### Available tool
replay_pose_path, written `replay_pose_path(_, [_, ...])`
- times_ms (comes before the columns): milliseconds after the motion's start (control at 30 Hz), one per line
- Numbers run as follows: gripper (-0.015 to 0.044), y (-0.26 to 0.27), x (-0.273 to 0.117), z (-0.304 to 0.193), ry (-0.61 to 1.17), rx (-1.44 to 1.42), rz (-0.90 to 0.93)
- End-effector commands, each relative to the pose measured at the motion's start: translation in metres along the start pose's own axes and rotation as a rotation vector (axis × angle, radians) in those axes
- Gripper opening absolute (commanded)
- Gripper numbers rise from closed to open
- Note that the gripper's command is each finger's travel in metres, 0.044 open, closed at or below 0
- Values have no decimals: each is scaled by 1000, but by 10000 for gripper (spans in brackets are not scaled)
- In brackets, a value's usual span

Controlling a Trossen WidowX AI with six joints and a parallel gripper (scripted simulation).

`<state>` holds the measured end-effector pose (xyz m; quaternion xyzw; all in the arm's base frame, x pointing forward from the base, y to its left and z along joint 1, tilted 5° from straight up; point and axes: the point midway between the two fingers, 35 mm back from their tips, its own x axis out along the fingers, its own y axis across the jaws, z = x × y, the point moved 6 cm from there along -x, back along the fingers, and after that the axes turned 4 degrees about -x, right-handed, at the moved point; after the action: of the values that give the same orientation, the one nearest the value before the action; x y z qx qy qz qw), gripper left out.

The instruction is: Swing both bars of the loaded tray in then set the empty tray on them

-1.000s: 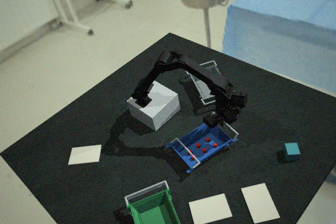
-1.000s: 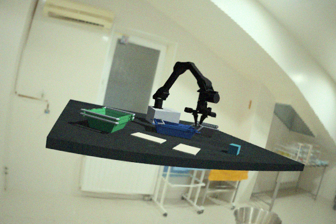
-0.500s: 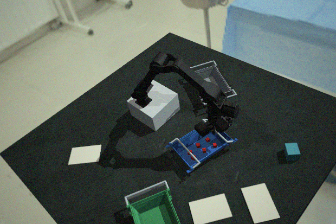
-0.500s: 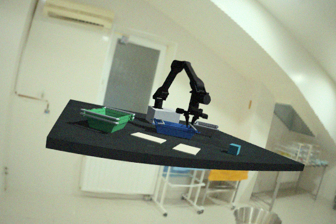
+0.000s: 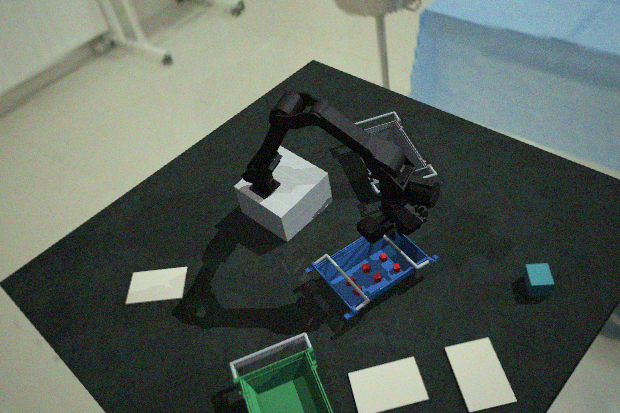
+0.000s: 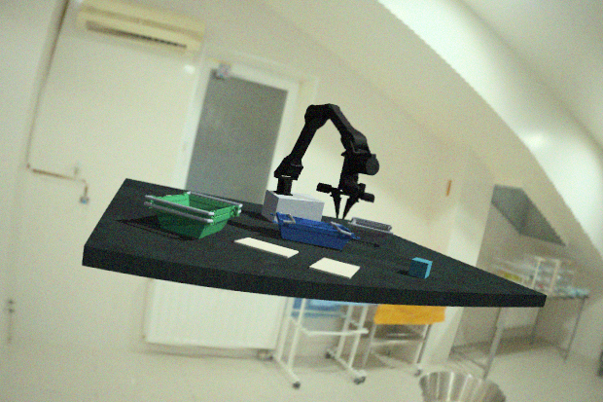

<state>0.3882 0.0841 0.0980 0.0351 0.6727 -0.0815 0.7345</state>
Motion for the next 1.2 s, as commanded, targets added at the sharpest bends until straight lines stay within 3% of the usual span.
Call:
replay_pose_path(0, [85,-1,3,-1,7,1,-3])
replay_pose_path(600, [85,-1,3,-1,7,1,-3])
replay_pose_path(733, [0,-1,3,-1,7,1,-3])
replay_pose_path(1167, [0,0,3,-1,9,0,-4])
